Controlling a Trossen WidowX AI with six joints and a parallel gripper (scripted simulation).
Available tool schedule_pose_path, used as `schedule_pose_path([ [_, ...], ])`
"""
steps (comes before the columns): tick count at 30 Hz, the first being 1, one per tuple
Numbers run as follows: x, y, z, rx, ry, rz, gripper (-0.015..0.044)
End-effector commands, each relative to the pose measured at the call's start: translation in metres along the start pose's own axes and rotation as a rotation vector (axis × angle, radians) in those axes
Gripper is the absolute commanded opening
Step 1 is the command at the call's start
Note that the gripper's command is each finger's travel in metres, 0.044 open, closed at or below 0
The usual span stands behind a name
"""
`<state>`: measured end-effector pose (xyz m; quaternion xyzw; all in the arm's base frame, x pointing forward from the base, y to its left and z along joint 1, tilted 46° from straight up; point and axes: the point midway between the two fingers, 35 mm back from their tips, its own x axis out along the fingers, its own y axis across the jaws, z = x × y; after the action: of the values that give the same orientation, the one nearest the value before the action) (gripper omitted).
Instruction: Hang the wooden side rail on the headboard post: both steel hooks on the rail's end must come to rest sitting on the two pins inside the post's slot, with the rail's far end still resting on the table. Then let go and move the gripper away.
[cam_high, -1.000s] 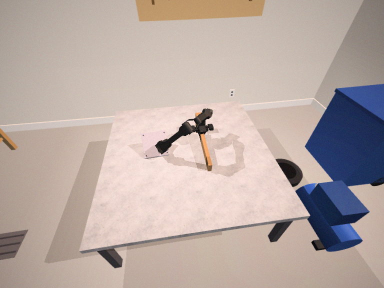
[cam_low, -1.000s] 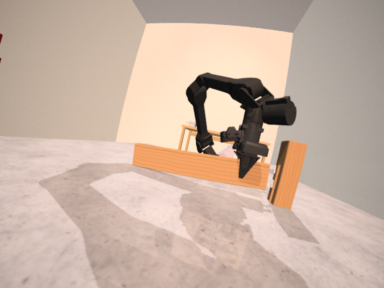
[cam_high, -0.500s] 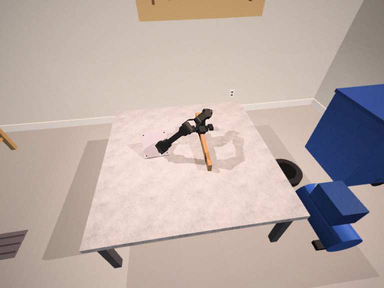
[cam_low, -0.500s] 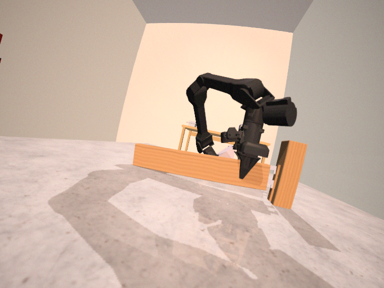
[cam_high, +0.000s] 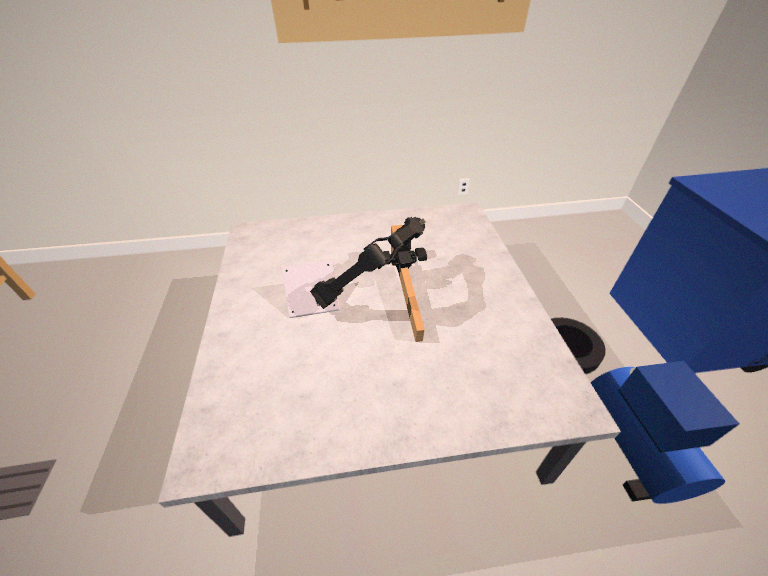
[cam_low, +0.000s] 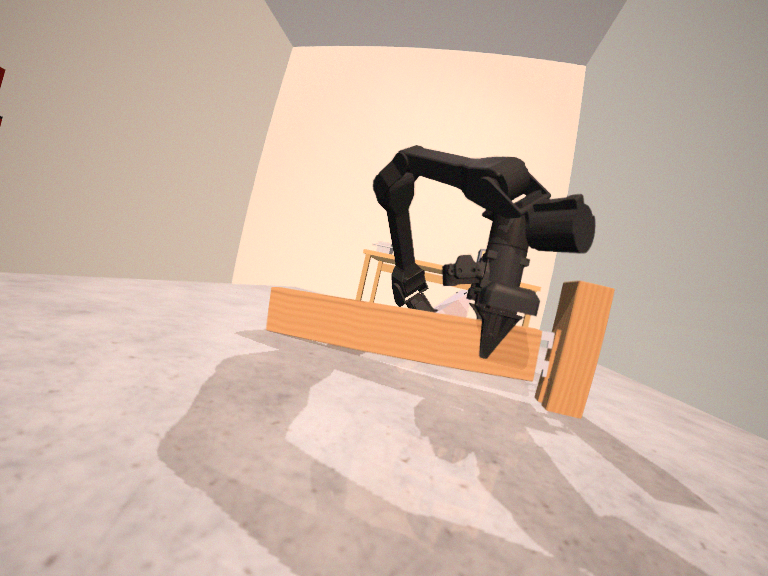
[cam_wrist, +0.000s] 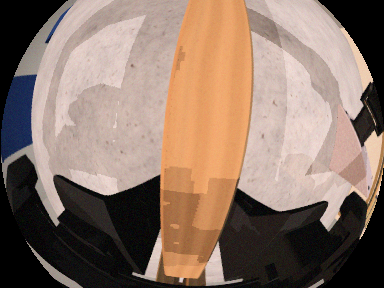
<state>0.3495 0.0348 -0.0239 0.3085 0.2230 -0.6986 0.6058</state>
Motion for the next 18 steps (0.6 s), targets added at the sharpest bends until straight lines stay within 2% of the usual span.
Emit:
schedule_pose_path([
  [1,-0.0043,0.0007,-0.0033,-0.001,0.007,0.007,0.0000],
  [18,-0.0047,-0.0003,-0.0051,-0.001,0.007,0.007,0.0000],
])
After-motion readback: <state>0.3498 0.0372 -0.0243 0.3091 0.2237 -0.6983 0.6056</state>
